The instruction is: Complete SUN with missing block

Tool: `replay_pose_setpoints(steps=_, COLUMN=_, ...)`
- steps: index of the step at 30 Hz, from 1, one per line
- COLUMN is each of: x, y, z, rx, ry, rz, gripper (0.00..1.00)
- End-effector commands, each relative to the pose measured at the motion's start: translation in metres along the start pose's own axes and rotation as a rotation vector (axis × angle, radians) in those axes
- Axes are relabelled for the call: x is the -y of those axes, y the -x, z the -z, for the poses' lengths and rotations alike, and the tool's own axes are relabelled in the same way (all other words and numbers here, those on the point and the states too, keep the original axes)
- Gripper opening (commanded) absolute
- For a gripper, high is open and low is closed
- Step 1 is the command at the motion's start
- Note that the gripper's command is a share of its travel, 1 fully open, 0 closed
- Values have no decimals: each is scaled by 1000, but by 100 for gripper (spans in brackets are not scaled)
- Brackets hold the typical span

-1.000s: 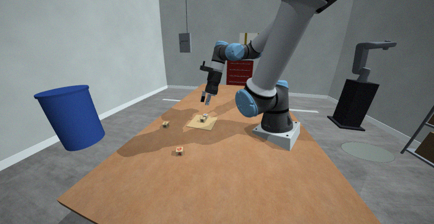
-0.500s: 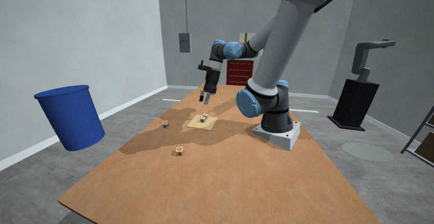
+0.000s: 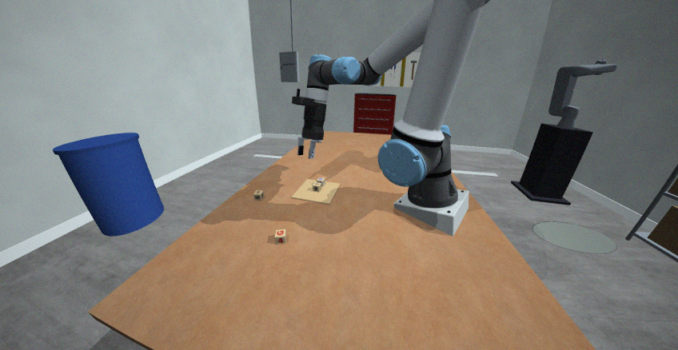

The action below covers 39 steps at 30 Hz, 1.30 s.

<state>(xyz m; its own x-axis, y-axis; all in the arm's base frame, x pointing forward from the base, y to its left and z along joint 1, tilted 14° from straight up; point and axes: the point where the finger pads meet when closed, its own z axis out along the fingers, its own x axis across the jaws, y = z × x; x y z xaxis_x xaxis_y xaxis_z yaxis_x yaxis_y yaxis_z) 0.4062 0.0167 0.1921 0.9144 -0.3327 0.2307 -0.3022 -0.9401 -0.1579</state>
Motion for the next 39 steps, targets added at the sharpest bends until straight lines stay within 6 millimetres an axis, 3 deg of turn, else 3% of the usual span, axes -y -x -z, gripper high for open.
replay_pose_setpoints(steps=1, x=21, y=-18, z=3, rx=19, ry=41, rz=132, gripper=100)
replay_pose_setpoints(steps=6, x=32, y=-25, z=2, rx=28, ry=57, rz=188, gripper=100)
replay_pose_setpoints(steps=18, x=94, y=-54, z=-6, rx=53, ry=128, rz=441, gripper=100)
replay_pose_setpoints(steps=21, x=110, y=-59, z=-9, rx=56, ry=144, rz=497, gripper=100)
replay_pose_setpoints(steps=23, x=110, y=-59, z=-9, rx=56, ry=144, rz=497, gripper=100)
replay_pose_setpoints(steps=30, x=152, y=-68, z=-18, rx=59, ry=181, rz=631, gripper=100)
replay_pose_setpoints(steps=39, x=167, y=-70, z=-22, rx=58, ry=194, rz=675, gripper=100)
